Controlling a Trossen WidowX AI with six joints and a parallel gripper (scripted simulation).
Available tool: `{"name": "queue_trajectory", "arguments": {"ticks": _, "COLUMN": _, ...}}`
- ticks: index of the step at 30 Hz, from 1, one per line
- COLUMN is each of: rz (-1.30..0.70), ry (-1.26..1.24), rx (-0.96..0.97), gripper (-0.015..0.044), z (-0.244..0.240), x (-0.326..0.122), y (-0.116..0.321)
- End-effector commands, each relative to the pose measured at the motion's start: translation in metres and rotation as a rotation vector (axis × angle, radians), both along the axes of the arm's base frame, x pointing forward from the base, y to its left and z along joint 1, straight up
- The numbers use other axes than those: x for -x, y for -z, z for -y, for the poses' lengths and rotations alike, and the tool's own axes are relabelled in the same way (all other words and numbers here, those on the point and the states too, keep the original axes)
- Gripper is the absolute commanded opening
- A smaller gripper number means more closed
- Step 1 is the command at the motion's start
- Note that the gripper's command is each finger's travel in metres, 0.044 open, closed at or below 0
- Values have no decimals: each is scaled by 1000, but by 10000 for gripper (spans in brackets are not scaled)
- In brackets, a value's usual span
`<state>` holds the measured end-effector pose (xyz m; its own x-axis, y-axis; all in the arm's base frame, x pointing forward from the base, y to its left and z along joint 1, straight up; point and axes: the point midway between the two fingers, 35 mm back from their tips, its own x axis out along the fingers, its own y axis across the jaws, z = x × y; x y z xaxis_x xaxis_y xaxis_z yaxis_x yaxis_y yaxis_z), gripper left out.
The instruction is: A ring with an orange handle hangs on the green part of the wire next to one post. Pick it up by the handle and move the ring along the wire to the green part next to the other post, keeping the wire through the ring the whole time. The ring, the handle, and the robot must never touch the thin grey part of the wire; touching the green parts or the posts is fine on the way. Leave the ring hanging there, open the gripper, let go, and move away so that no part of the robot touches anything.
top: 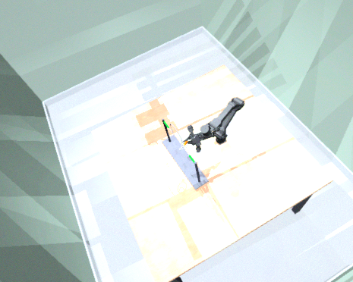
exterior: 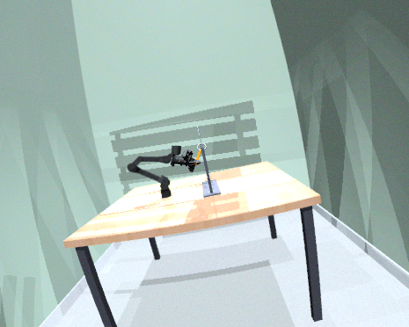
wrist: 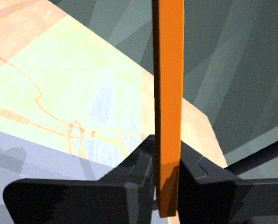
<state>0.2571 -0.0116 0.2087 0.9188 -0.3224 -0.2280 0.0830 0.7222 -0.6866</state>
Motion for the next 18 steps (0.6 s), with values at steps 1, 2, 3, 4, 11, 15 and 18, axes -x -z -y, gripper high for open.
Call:
{"name": "queue_trajectory", "arguments": {"ticks": 1, "rz": 7, "ry": -17, "rx": -96, "gripper": -150, "z": -11, "x": -2, "y": 9}}
{"name": "queue_trajectory", "arguments": {"ticks": 2, "rz": 6, "ry": -17, "rx": -121, "gripper": -150, "z": -15, "x": -2, "y": 11}}
{"name": "queue_trajectory", "arguments": {"ticks": 3, "rz": 4, "ry": -17, "rx": -146, "gripper": -150, "z": -18, "x": -2, "y": 13}}
{"name": "queue_trajectory", "arguments": {"ticks": 4, "rz": 3, "ry": -17, "rx": -170, "gripper": -150, "z": -21, "x": -2, "y": 15}}
{"name": "queue_trajectory", "arguments": {"ticks": 11, "rz": -6, "ry": -19, "rx": -334, "gripper": -150, "z": -44, "x": -1, "y": 27}}
{"name": "queue_trajectory", "arguments": {"ticks": 15, "rz": -11, "ry": -19, "rx": -418, "gripper": -150, "z": -57, "x": 0, "y": 31}}
{"name": "queue_trajectory", "arguments": {"ticks": 18, "rz": -15, "ry": -19, "rx": -476, "gripper": -150, "z": -67, "x": 1, "y": 33}}
